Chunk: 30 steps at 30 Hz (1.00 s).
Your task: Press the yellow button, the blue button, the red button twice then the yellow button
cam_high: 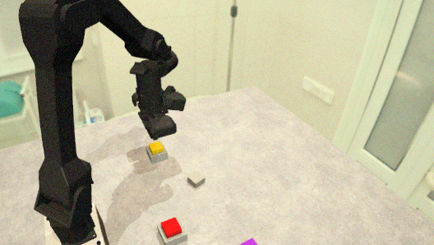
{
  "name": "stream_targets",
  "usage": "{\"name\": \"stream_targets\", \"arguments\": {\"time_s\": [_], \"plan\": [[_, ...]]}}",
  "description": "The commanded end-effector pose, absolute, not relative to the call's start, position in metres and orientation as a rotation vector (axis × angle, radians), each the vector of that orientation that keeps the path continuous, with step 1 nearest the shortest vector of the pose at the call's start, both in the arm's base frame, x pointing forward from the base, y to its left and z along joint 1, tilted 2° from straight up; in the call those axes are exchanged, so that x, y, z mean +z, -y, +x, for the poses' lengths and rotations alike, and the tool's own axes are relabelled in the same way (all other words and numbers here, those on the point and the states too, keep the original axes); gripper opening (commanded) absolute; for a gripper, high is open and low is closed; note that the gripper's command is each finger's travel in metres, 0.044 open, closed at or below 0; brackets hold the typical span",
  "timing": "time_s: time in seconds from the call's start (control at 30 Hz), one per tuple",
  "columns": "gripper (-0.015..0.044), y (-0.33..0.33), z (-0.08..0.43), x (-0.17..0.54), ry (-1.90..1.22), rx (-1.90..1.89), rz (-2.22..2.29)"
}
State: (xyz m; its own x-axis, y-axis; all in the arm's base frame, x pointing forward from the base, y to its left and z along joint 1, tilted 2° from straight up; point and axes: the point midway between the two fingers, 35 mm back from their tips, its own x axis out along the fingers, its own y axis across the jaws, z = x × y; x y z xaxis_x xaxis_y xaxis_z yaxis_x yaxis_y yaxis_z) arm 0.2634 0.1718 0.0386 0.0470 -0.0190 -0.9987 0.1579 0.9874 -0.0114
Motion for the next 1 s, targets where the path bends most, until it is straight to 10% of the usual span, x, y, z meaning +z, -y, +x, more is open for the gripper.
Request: {"name": "stream_targets", "arguments": {"time_s": [0.0,0.97], "plan": [[0.002,-0.172,0.264,0.038,-1.519,-0.129,0.111],[0.002,-0.172,0.265,0.006,-1.519,-0.13,0.111]]}}
